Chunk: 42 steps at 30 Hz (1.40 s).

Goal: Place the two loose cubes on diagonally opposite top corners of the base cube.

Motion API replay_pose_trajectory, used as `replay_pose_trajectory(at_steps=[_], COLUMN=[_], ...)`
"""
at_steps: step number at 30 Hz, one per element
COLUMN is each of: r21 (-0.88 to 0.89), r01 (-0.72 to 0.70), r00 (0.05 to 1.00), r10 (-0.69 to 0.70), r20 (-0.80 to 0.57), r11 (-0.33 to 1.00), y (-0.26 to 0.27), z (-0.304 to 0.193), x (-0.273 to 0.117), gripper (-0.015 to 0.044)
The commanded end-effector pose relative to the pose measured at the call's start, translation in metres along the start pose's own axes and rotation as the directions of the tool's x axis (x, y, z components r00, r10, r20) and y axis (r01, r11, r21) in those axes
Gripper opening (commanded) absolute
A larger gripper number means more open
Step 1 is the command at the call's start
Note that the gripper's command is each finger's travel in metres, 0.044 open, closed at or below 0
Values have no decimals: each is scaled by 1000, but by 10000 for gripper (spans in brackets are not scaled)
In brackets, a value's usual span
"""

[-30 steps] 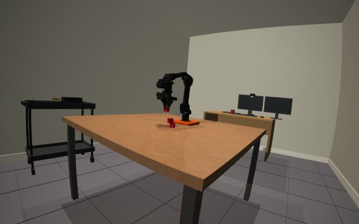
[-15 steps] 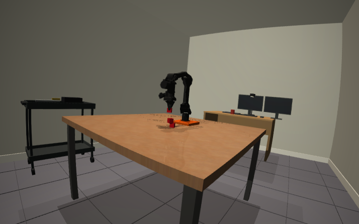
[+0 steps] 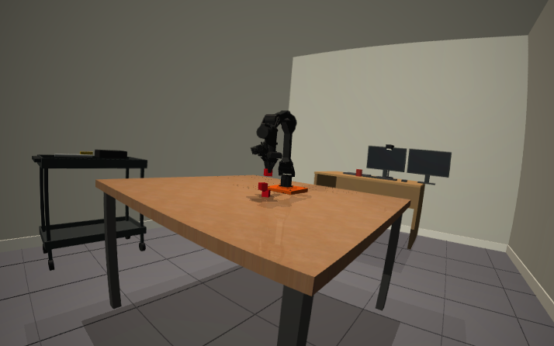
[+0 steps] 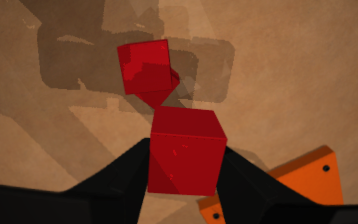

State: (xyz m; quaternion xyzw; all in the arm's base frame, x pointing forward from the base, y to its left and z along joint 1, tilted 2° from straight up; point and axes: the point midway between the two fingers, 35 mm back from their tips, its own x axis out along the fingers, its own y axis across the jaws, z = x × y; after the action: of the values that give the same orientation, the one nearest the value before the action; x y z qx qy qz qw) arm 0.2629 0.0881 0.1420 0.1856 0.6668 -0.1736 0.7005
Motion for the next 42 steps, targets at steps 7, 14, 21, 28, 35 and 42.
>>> replay_pose_trajectory(at_steps=[7,14,21,28,35,42], r21=[-217,-217,-218,-218,-218,-219], r01=[-3,-4,-5,-5,-5,-4], r00=[1000,1000,1000,1000,1000,1000], r10=[4,5,6,6,6,5], r20=[6,5,3,3,3,5], r11=[976,976,976,976,976,976], y=[18,18,18,17,18,19], z=[-10,-10,-10,-10,-10,-9], x=[2,12,32,32,35,50], gripper=[105,105,105,105,105,105])
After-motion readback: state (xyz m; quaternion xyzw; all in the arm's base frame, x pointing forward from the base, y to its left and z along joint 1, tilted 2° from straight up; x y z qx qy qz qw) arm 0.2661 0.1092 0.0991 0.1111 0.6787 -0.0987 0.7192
